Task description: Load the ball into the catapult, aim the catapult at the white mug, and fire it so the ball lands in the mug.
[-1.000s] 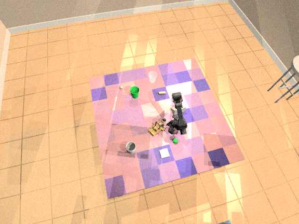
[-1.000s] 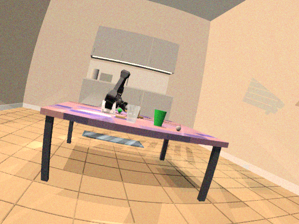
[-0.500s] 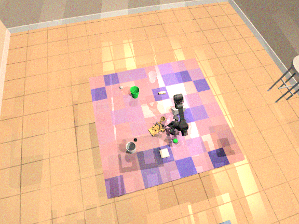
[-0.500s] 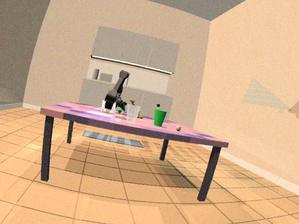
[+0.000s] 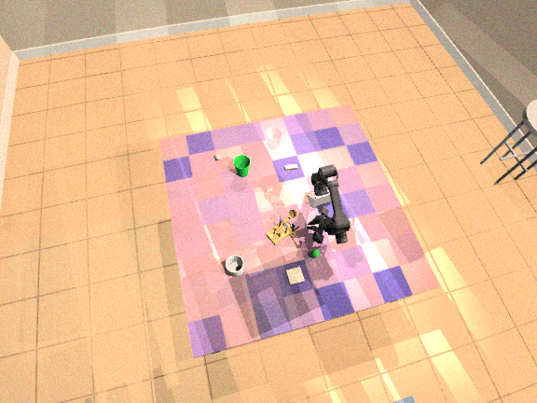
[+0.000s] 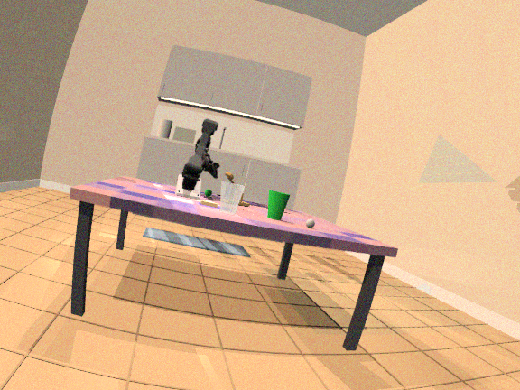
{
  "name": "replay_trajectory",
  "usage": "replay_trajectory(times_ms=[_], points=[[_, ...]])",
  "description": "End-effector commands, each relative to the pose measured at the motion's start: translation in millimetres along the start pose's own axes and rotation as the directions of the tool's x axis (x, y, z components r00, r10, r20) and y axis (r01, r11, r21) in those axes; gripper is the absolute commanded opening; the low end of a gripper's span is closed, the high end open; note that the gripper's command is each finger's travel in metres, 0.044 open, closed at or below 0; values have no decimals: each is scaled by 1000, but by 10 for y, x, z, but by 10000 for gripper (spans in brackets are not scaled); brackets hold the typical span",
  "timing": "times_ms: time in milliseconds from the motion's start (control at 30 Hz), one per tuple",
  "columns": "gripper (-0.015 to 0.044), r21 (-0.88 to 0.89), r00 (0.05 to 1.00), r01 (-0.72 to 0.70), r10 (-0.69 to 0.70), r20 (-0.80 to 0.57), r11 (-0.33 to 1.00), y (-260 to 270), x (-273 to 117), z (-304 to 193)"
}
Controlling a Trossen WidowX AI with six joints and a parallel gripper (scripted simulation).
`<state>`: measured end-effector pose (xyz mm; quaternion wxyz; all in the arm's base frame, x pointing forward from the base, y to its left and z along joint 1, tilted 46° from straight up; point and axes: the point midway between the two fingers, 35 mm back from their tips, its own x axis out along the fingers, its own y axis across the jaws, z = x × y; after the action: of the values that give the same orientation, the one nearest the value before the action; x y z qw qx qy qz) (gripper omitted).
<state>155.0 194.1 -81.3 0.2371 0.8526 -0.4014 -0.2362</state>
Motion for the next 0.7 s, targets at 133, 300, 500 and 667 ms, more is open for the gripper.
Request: replay_trajectory(times_ms=[133, 300, 500, 667], points=[[289, 191, 994, 6, -26, 102, 982, -233, -2, -103], [420, 287, 986, -12, -36, 161, 958, -327, 18, -171], [440, 408, 974, -32, -63, 219, 912, -483, 25, -265], [440, 523, 960, -59, -96, 265, 850, -644, 33, -370]])
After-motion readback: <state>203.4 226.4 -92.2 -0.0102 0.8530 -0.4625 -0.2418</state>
